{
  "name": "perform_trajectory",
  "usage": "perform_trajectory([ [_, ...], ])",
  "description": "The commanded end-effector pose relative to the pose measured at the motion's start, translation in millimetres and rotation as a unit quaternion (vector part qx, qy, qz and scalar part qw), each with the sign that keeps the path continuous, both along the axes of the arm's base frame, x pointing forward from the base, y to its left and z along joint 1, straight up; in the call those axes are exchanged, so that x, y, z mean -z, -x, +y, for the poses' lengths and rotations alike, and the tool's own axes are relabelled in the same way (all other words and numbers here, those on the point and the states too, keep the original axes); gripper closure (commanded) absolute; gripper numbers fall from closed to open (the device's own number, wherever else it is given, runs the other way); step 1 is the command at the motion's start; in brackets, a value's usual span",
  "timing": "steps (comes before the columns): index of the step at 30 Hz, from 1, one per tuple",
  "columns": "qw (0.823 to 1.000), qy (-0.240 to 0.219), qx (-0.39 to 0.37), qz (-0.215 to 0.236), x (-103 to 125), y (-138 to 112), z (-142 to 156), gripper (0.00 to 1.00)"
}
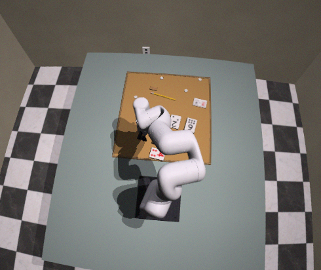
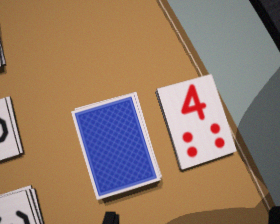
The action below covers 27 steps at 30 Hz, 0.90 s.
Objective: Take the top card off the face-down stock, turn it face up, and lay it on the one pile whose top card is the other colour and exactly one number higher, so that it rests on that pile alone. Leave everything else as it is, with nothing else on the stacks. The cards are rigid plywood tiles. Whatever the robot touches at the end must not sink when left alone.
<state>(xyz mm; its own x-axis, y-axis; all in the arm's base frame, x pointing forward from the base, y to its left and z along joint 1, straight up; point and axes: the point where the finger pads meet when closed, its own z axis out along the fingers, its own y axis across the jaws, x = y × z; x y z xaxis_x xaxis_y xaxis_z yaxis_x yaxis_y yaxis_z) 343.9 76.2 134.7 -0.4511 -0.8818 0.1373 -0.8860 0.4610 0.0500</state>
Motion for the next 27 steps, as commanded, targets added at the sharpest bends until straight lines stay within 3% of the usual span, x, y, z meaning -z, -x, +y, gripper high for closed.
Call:
perform_trajectory([
  [1, 1.000, -0.009, -0.015, -0.006, 4, -6, -8, 0.00],
  [2, 0.999, -0.019, -0.040, -0.013, 11, -10, -22, 0.00],
  [6, 0.999, -0.019, -0.040, -0.013, 11, -10, -22, 0.00],
  [11, 0.995, -0.035, -0.085, -0.026, 23, -15, -44, 0.00],
  [27, 0.989, -0.051, -0.130, -0.039, 35, -16, -63, 0.00],
])
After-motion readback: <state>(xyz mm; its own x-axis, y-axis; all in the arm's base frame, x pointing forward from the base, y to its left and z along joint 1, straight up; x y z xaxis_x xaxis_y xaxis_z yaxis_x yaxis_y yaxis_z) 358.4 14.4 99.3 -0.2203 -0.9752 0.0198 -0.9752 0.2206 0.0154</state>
